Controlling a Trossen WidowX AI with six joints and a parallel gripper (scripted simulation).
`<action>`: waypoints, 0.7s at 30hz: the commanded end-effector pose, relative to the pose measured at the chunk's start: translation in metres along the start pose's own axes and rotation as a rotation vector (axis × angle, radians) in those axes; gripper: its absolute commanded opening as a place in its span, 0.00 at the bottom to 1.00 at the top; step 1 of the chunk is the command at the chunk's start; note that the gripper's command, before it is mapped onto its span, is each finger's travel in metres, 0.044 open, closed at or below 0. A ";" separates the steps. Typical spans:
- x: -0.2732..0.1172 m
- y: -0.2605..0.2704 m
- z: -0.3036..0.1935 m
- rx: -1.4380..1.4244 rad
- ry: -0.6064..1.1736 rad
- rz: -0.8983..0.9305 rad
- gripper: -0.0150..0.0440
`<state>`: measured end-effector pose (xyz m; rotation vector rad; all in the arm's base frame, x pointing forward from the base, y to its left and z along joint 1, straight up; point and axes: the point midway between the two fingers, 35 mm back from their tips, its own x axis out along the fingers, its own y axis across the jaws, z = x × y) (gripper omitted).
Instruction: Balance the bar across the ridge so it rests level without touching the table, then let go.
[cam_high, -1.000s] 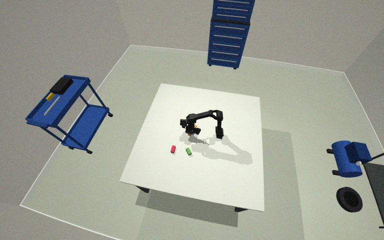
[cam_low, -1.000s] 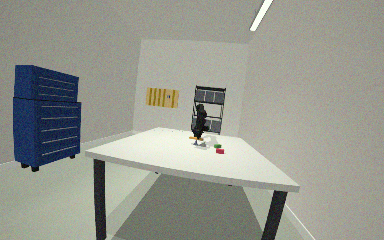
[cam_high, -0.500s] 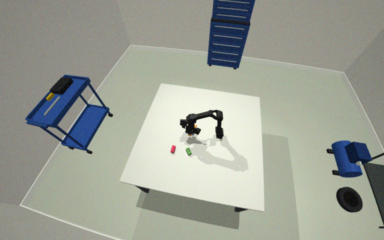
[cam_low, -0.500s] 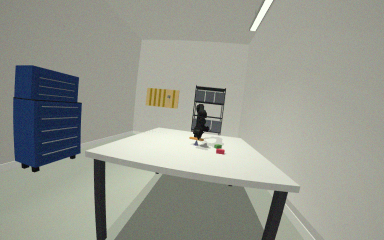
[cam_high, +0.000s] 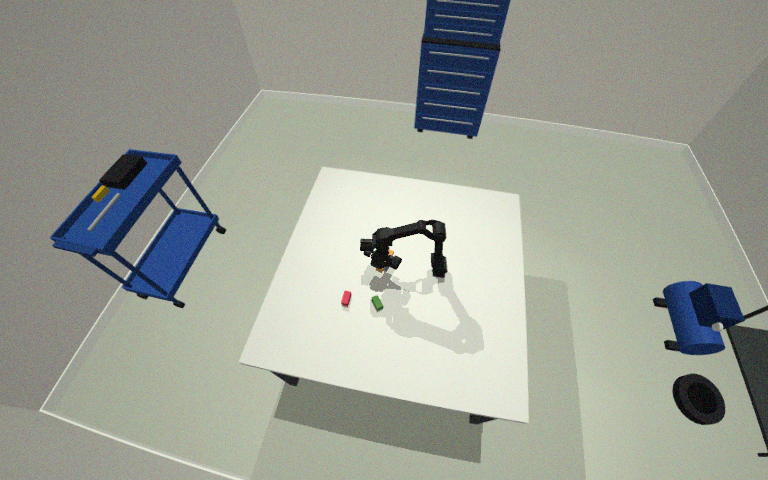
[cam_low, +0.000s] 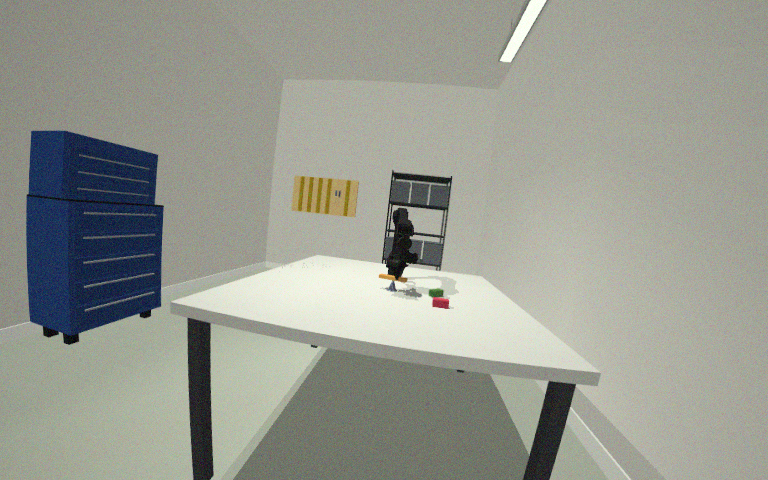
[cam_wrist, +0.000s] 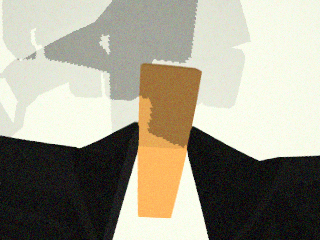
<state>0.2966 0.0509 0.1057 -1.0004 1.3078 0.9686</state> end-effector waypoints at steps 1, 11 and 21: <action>0.001 0.000 0.001 0.000 -0.005 0.002 0.25; 0.002 0.000 0.001 0.000 -0.005 0.002 0.25; 0.003 0.000 0.001 0.000 -0.005 0.002 0.25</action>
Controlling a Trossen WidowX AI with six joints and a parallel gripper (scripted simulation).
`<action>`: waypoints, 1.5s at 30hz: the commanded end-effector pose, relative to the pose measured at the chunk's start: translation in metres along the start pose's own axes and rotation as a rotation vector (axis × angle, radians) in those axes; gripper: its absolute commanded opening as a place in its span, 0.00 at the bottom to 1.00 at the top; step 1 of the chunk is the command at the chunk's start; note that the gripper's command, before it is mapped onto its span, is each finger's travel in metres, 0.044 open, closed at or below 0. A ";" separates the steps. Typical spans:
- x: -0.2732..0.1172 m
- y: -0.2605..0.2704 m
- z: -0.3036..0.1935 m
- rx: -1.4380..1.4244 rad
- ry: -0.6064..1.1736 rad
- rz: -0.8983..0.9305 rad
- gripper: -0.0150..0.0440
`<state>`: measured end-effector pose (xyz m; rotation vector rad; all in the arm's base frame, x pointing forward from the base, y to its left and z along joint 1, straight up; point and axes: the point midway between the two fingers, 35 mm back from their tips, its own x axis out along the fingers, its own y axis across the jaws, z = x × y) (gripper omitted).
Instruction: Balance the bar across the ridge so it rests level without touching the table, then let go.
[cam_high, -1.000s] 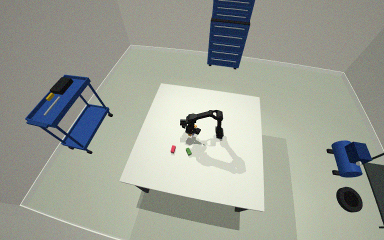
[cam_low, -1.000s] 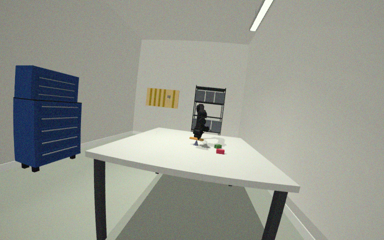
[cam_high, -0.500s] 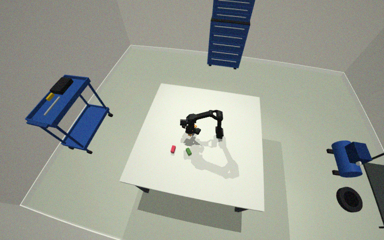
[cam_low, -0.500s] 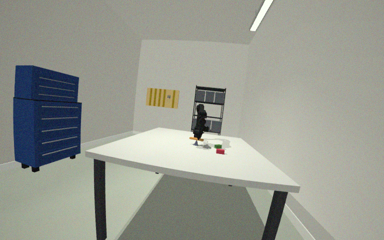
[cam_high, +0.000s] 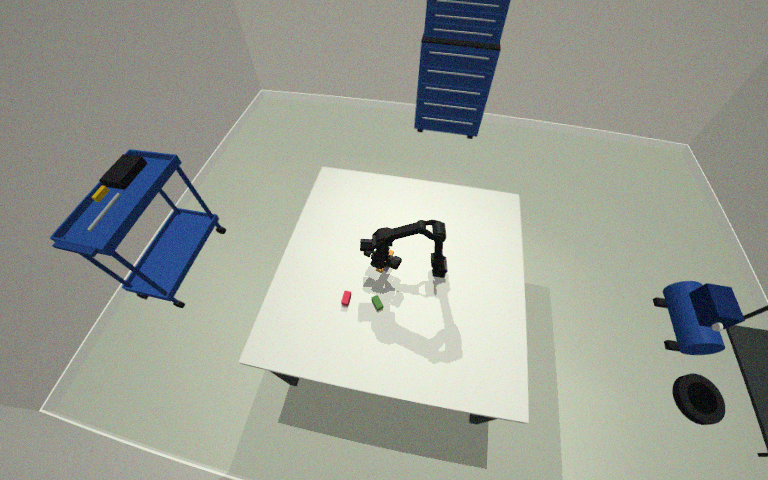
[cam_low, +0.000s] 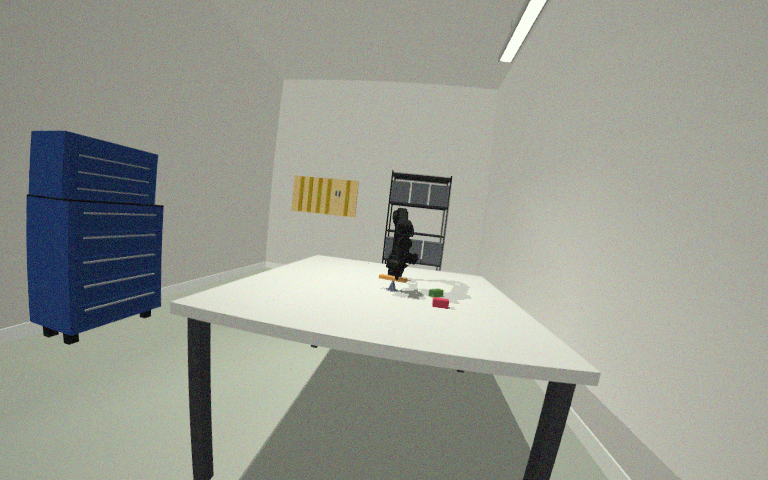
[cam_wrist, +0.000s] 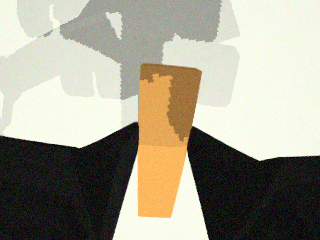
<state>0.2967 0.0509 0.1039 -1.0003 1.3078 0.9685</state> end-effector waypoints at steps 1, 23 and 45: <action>0.001 0.000 0.001 0.000 -0.005 0.002 0.25; 0.003 0.000 0.001 0.000 -0.005 0.002 0.25; 0.005 0.000 0.001 0.000 -0.005 0.002 0.25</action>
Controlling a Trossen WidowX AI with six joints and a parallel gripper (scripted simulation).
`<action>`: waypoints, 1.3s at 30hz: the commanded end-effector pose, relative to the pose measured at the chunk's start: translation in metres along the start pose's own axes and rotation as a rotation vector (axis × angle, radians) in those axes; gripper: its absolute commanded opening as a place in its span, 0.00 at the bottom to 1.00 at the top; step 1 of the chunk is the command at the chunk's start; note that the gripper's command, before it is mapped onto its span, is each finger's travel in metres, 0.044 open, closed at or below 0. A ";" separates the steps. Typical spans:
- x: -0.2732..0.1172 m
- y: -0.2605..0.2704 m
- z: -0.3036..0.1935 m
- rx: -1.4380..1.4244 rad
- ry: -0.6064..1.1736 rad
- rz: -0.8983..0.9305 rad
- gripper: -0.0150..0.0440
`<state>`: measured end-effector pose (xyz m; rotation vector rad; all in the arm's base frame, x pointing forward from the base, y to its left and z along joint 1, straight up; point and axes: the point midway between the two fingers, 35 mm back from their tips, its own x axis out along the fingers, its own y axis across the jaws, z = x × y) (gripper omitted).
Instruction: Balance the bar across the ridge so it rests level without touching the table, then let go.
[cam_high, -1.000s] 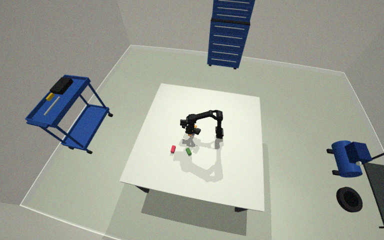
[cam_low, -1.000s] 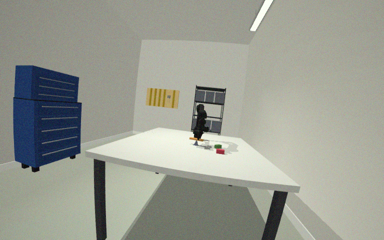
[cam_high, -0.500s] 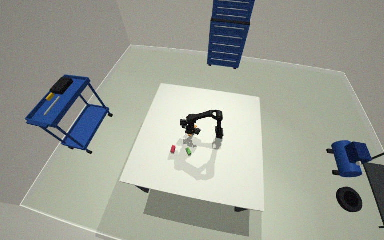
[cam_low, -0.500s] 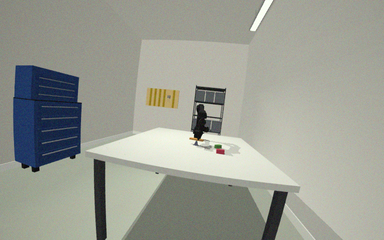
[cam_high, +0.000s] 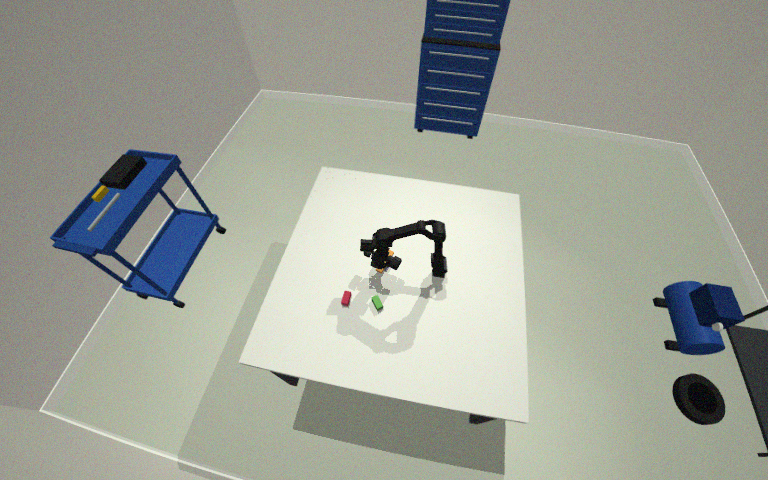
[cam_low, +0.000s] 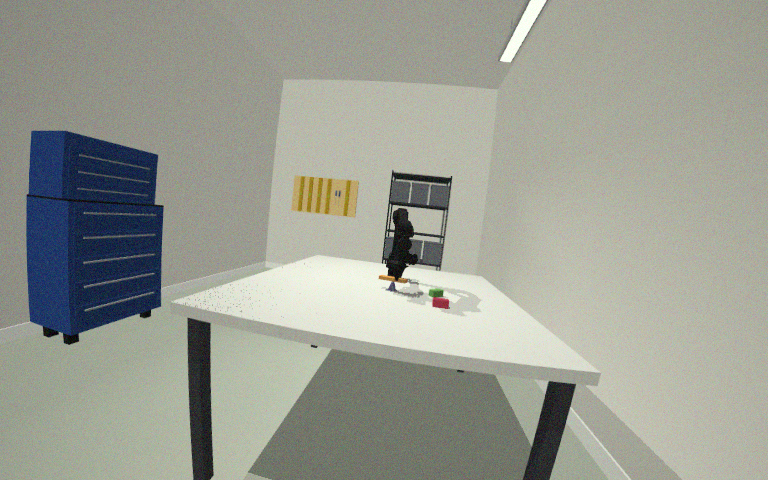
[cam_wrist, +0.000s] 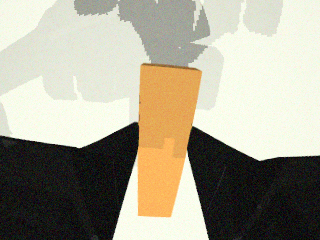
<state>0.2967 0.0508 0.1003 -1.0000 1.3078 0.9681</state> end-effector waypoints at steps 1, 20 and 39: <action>0.001 0.000 0.001 0.000 -0.005 0.003 0.25; 0.003 0.000 0.001 0.000 -0.005 0.003 0.25; 0.004 0.001 0.001 0.000 -0.005 0.003 0.25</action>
